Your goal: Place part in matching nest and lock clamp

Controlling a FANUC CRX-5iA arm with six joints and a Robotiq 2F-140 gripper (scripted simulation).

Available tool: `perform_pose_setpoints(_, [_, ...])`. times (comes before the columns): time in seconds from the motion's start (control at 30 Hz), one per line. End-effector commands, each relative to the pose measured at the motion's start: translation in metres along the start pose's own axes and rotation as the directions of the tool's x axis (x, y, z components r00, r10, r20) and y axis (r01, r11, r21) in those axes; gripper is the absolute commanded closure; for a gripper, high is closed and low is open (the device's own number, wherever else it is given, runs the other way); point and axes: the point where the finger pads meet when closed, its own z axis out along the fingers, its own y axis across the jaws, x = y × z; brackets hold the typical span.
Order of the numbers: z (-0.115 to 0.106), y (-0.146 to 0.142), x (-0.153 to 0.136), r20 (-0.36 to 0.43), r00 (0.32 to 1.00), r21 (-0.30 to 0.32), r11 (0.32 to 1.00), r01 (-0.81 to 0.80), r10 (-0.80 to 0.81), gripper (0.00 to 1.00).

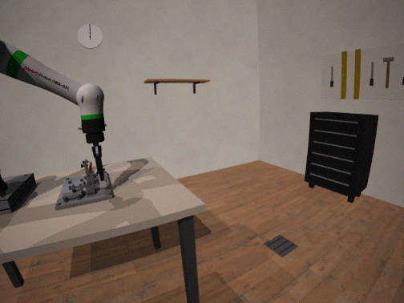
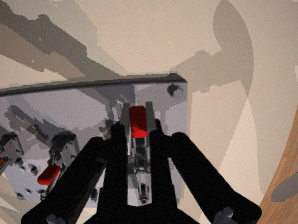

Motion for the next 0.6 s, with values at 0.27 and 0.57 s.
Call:
perform_pose_setpoints(0.27, [0.0006, 0.0, -0.0008, 0.002, 1.0, 0.0, 1.0, 0.0, 0.0, 1.0])
perform_pose_setpoints(0.57, [0.0029, 0.0, 0.0002, 0.002, 1.0, 0.0, 1.0, 0.0, 0.0, 1.0])
